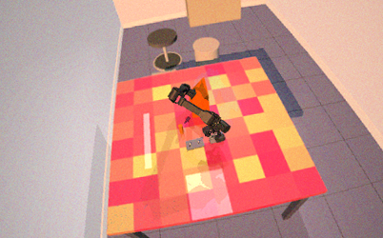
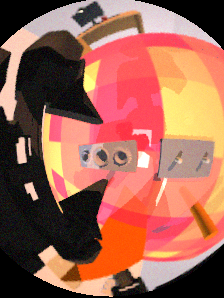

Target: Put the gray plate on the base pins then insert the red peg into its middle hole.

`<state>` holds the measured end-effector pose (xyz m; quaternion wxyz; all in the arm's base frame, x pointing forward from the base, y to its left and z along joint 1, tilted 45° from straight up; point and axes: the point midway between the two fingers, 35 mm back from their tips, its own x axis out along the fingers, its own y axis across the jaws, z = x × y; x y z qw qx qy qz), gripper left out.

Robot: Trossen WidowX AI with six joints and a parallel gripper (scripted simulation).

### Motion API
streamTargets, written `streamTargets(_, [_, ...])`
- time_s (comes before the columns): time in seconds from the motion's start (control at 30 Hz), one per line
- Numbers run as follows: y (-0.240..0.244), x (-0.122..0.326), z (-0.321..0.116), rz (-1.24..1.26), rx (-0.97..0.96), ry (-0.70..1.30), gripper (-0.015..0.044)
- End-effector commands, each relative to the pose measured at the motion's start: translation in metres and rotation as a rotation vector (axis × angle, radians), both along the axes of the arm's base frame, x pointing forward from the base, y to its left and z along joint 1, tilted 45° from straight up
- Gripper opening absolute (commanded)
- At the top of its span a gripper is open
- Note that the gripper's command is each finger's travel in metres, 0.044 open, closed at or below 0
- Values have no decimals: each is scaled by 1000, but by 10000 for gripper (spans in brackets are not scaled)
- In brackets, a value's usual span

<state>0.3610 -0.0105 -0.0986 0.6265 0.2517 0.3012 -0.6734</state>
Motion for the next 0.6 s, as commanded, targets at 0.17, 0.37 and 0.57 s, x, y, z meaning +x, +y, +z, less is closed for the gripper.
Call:
streamTargets(0.17, [-13,-5,-13,5,-6,15,440])
streamTargets(0.37, [-20,-7,-20,5,-7,15,440])
streamTargets(0.57, [-26,-8,-25,4,-8,15,440])
